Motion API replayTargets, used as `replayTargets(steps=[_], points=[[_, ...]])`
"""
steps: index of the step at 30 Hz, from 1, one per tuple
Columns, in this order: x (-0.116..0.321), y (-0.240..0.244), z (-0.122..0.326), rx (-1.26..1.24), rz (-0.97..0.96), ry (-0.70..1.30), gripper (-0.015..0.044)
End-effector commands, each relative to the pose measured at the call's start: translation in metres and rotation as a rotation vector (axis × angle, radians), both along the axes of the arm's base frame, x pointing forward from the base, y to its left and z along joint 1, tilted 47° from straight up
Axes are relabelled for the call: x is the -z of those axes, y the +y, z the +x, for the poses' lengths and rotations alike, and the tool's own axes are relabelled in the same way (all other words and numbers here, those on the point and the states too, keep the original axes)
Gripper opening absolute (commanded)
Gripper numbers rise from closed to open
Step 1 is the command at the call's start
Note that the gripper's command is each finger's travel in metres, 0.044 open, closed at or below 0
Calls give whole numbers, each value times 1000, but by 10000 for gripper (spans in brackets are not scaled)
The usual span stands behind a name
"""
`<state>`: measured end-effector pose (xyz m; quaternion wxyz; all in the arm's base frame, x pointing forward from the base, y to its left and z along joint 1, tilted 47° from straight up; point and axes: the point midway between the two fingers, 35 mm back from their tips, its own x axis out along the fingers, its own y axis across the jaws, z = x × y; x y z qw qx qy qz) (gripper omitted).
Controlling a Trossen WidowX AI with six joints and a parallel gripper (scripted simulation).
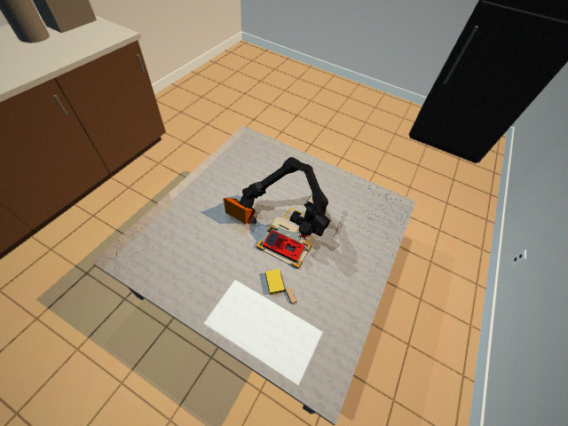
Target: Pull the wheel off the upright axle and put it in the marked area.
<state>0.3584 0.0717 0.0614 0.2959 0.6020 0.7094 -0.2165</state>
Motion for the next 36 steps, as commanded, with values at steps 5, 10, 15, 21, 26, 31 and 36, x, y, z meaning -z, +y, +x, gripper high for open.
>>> replayTargets(steps=[5, 10, 15, 21, 26, 31, 36], points=[[-9, -16, 1, 32, -4, 1, 0], [-11, -17, 1, 33, -4, 0, 0], [-12, -18, 1, 33, -4, 0, 0], [-13, -20, 1, 34, -4, 0, 0], [-14, -21, 1, 34, -4, -1, 0], [-15, -22, 1, 35, -4, -1, 0], [-16, -23, 1, 35, -4, -1, 0]])
